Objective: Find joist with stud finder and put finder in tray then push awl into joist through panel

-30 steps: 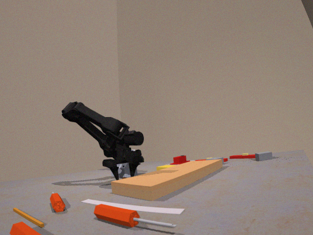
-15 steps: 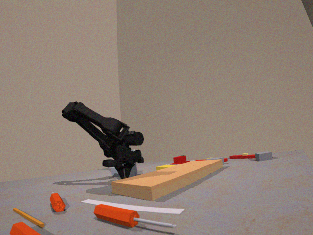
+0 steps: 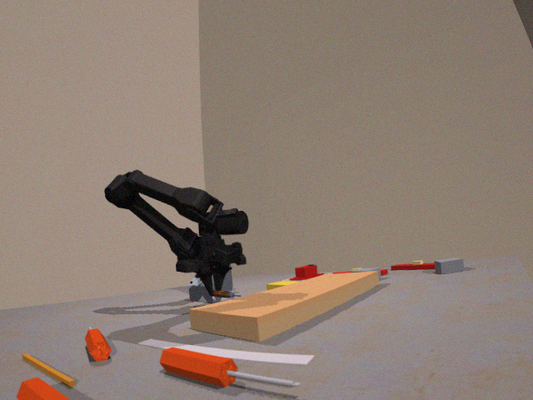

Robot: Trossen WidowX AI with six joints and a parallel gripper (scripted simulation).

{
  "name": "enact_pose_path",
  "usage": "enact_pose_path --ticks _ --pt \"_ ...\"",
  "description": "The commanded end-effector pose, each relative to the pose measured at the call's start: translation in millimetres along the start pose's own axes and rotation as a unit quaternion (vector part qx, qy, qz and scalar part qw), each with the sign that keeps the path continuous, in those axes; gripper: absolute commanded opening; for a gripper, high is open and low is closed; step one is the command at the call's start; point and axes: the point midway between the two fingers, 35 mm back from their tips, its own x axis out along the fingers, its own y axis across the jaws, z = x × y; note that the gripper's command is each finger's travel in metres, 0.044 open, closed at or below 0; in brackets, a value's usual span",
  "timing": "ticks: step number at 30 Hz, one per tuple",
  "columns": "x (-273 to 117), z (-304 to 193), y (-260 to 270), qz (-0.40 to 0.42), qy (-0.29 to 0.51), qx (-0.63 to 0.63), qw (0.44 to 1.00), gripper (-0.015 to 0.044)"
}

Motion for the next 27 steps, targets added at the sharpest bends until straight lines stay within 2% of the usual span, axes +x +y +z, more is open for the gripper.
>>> enact_pose_path --ticks 1,18,23,27 --pt "-19 1 3 0.006 0.0 0.001 1.0 0.0" --pt "-89 -12 -2 -0.009 0.004 0.004 1.0 0.0" --pt "-91 -13 -1 -0.003 0.005 0.017 1.0 0.0" --pt "-87 -14 7 0.042 0.008 0.089 0.995 0.0"
